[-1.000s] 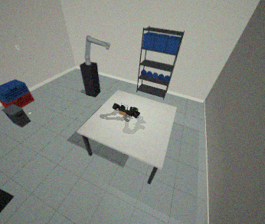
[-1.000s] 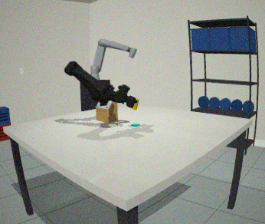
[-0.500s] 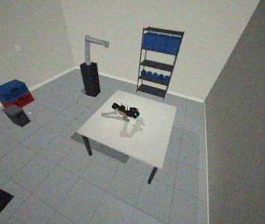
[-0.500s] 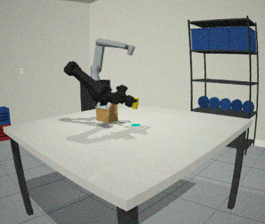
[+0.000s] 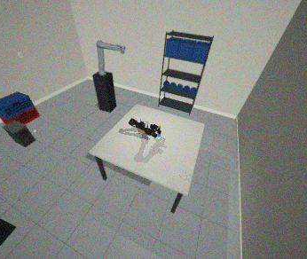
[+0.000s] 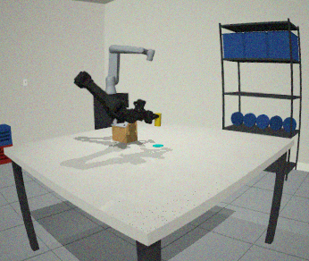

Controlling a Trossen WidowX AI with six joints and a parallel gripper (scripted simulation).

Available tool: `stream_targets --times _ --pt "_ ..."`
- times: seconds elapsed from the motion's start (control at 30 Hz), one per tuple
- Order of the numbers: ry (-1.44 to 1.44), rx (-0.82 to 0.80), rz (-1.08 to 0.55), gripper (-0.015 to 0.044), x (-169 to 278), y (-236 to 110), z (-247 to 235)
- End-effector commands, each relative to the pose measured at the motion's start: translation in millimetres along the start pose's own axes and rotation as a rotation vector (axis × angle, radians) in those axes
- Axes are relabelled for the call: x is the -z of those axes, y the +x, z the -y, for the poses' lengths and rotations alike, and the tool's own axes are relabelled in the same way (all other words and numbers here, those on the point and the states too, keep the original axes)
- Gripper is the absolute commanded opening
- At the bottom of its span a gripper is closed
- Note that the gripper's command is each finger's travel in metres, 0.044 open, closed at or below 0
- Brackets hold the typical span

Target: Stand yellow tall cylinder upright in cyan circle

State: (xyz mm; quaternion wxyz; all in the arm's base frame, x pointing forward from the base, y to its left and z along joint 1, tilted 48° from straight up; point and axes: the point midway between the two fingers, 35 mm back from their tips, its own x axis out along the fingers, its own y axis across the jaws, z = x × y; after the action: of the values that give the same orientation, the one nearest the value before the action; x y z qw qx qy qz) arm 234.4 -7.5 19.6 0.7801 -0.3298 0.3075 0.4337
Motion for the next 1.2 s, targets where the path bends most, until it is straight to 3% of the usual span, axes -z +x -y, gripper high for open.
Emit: stream_targets --times 0.0,0.7,1.17 --pt "-0.031 0.032 0.027 0.0105 -2 -4 2" --pt "-0.034 0.035 0.030 0.0105 -2 -4 2" --pt "-0.035 0.030 0.019 0.0105 39 1 8"
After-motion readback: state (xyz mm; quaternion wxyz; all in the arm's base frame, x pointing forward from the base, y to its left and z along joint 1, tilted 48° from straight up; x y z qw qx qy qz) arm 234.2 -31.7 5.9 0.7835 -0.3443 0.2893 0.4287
